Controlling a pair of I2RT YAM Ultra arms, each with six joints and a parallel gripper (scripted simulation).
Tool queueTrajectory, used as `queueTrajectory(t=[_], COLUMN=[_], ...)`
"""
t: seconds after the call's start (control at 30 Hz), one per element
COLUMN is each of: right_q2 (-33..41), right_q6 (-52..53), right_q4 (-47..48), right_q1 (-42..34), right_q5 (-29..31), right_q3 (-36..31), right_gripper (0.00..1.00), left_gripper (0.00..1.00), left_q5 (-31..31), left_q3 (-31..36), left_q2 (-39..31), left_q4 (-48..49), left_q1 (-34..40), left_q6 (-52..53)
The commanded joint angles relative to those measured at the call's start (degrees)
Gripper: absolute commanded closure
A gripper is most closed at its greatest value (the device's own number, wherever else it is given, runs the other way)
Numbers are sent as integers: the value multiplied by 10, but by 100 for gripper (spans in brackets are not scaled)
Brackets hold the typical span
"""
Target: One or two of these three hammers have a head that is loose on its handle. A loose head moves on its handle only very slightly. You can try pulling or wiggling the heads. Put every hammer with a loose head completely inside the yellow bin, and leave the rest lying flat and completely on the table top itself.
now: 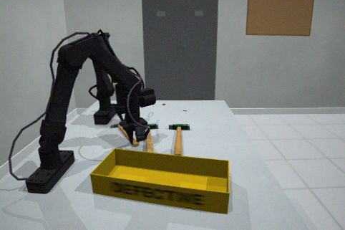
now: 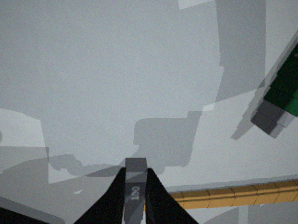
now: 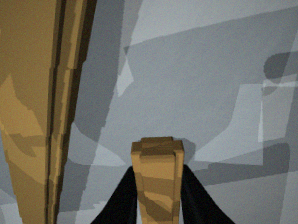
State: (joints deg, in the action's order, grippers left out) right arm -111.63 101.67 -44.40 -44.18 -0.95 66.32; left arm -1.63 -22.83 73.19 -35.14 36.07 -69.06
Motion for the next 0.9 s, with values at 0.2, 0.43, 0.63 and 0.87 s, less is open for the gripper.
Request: queueTrajectory(t=[0.2,0.43,0.63,0.87], right_q2=[11,11,11,11], right_q6=[0,0,0,0], right_q4=[-1,-1,-1,-1], right_q1=[-3,-3,-3,-3], right_q5=[10,10,10,10], right_q3=[-3,-3,-3,-3], right_gripper=[82,82,82,82], left_gripper=[92,63,63,63], left_q5=[0,-1,-7,0], left_q3=[-2,3,-1,-26], left_q2=[-1,-17,-54,-80], left_q4=[0,-10,-28,-72], left_q1=[0,-9,-27,-25], left_q6=[0,9,24,21])
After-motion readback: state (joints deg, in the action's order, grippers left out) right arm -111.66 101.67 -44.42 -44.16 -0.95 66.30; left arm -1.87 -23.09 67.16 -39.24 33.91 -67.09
